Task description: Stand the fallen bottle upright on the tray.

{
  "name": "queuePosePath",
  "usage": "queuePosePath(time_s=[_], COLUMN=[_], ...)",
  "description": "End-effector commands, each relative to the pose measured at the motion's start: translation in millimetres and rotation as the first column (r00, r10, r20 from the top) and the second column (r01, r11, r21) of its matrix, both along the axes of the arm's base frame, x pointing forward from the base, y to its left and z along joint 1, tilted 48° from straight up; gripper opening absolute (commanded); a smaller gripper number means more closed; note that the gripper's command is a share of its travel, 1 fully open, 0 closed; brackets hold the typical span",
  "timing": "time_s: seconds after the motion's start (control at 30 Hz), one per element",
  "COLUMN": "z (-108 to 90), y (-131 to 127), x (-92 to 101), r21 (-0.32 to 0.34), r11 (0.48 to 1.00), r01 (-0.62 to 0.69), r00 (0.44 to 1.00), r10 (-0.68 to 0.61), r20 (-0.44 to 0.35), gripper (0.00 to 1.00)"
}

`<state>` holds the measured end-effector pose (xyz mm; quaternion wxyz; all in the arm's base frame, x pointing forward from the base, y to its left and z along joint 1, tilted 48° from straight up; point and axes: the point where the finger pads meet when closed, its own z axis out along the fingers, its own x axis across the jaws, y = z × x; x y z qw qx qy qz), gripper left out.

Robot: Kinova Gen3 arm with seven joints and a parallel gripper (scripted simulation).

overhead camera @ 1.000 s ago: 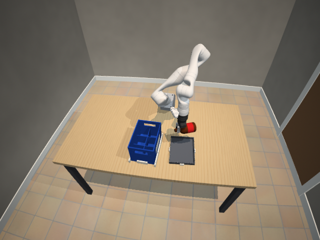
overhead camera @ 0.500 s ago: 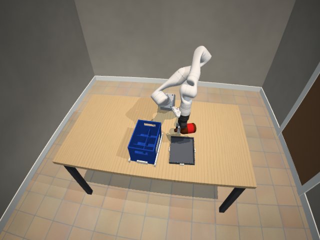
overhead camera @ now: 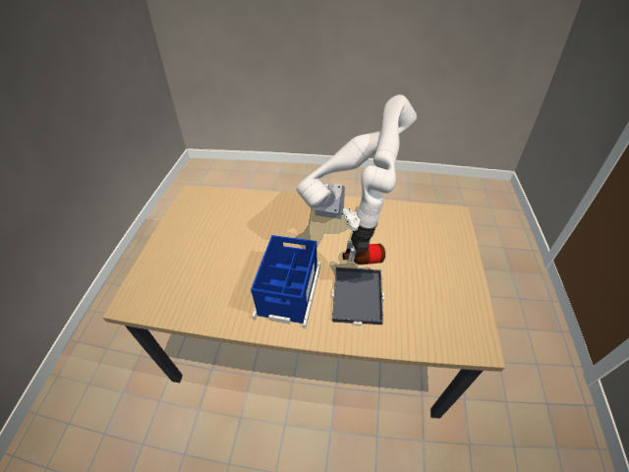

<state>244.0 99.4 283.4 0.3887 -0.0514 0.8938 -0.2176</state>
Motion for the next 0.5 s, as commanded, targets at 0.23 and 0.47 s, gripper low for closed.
queuePosePath(time_s=[0.23,0.47], z=[-0.6,-0.6], y=[-1.3,-1.4], x=[-1.5,-1.5], r21=[-0.019,-0.019], r11=[1.0,1.0], r01=[0.022,0.022], r00=[1.0,1.0], r10=[-0.022,-0.022], r20=[0.003,0.003], gripper=[0.0,0.0])
